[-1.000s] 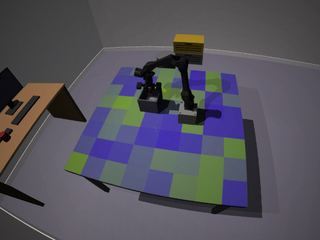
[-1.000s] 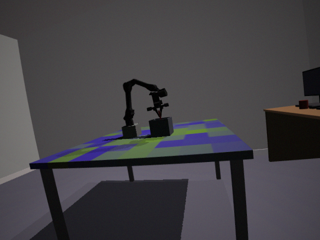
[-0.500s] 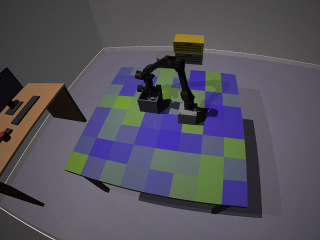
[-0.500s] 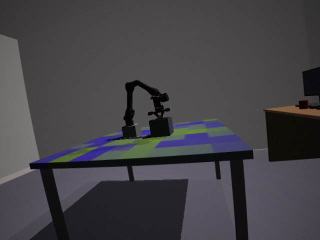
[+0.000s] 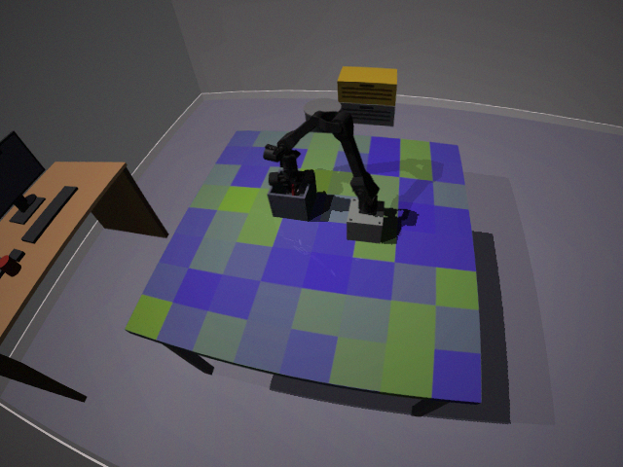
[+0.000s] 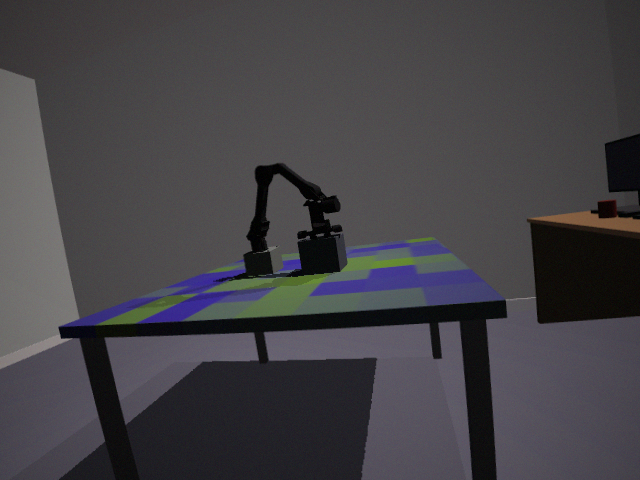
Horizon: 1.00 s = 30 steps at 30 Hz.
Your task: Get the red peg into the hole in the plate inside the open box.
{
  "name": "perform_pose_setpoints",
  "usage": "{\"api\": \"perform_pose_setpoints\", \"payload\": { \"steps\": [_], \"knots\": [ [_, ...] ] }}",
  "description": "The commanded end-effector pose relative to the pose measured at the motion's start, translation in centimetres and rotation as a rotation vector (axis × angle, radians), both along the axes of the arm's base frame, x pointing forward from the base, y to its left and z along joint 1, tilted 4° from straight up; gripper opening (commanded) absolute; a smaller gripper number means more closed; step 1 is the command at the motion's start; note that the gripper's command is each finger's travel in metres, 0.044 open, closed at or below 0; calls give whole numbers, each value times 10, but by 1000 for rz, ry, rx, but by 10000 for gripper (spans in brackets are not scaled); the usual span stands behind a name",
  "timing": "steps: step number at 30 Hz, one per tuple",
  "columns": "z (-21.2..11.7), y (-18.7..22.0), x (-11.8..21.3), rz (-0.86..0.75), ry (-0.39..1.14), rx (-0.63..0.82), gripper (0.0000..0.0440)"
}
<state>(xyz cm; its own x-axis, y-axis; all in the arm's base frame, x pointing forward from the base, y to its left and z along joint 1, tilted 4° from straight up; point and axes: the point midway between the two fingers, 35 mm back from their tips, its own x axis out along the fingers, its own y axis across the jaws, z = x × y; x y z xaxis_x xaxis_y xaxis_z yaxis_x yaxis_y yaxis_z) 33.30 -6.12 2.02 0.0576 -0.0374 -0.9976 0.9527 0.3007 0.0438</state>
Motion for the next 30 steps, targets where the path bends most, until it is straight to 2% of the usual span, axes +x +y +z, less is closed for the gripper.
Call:
{"api": "perform_pose_setpoints", "payload": {
  "steps": [1, 8, 13, 21, 30],
  "knots": [
    [-6, 0, 1, 10, 15, 4, 99],
    [-2, 18, -3, -4, 43, 104, 100],
    [4, 29, -9, -19, 74, 154, 83],
    [12, 43, -20, -44, 125, 210, 47],
    [15, 53, -30, -81, 166, 240, 40]
  ]
}}
